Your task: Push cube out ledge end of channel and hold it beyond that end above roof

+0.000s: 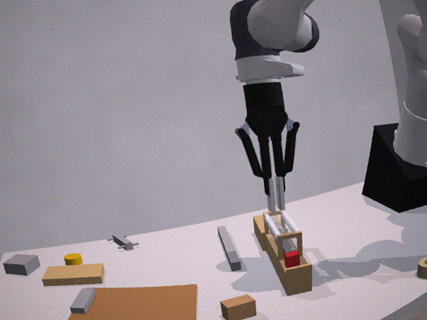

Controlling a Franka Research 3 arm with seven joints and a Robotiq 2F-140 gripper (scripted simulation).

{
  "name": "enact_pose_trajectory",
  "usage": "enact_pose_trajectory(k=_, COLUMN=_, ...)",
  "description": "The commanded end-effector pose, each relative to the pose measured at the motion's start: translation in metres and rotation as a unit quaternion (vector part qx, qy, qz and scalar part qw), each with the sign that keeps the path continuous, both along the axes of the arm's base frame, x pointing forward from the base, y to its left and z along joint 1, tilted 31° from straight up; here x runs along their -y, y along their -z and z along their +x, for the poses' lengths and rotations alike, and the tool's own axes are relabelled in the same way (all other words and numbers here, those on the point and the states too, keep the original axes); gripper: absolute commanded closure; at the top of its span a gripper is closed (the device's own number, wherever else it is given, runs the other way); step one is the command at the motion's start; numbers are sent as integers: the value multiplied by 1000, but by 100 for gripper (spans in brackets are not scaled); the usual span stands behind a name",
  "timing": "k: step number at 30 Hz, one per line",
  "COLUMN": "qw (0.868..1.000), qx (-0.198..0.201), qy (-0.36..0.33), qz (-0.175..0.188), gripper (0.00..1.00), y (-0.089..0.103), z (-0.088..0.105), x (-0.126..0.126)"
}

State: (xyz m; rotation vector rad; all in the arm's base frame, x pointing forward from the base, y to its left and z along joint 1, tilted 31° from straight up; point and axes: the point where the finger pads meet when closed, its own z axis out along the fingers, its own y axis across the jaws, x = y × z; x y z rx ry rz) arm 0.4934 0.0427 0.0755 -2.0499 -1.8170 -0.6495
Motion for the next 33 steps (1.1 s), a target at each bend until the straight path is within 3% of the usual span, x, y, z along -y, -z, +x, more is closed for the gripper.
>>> enact_pose_trajectory(k=1, qw=997, qx=-42, qy=64, qz=-2, gripper=75, y=-27, z=11, x=-40)
enact_pose_trajectory(k=2, qw=997, qx=-42, qy=64, qz=-2, gripper=75, y=-27, z=11, x=-40)
enact_pose_trajectory(k=3, qw=997, qx=-42, qy=64, qz=-2, gripper=75, y=-55, z=22, x=-85)
enact_pose_trajectory(k=6, qw=997, qx=-42, qy=64, qz=-2, gripper=75, y=-76, z=31, x=-117)
enact_pose_trajectory(k=33, qw=997, qx=-42, qy=64, qz=-2, gripper=75, y=-76, z=31, x=-117)
